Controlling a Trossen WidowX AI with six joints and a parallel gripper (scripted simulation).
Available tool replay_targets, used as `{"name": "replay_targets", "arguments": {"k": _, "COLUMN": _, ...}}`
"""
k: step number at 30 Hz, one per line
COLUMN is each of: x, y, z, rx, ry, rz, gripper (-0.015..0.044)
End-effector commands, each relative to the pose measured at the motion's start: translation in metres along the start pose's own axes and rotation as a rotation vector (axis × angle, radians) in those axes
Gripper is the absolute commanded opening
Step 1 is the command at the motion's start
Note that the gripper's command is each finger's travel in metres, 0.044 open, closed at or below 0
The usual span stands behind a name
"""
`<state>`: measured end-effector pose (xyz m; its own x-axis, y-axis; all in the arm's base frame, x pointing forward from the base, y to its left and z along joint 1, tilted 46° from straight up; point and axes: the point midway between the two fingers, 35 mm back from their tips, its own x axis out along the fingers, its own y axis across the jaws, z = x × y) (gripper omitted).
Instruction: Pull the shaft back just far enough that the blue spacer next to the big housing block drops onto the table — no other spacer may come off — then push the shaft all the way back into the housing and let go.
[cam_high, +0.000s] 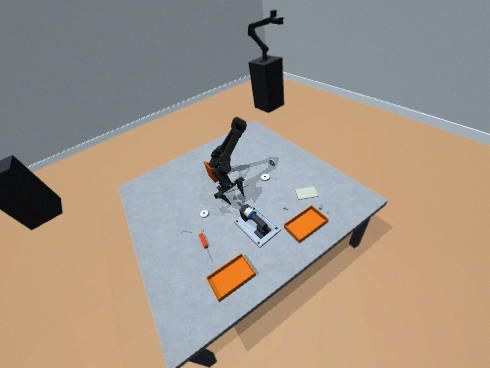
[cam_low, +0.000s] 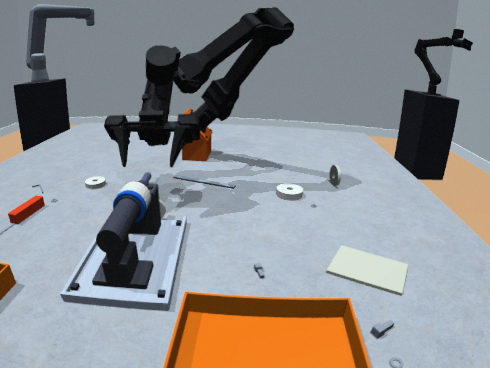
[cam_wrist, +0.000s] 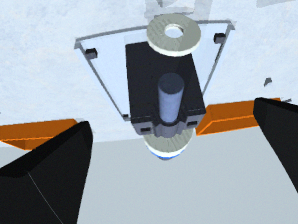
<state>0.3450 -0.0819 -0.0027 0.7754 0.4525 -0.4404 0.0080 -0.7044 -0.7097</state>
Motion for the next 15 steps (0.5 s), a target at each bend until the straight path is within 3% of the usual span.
{"name": "replay_targets", "arguments": {"k": 1, "x": -0.0004, "y": -0.0002, "z": 0.0012, "rx": 0.000, "ry": -0.002, "rz": -0.001, "gripper": 0.0440}}
{"name": "replay_targets", "arguments": {"k": 15, "x": 0.0022, "y": -0.0001, "z": 0.0011, "rx": 0.000, "ry": -0.003, "rz": -0.001, "gripper": 0.0440}}
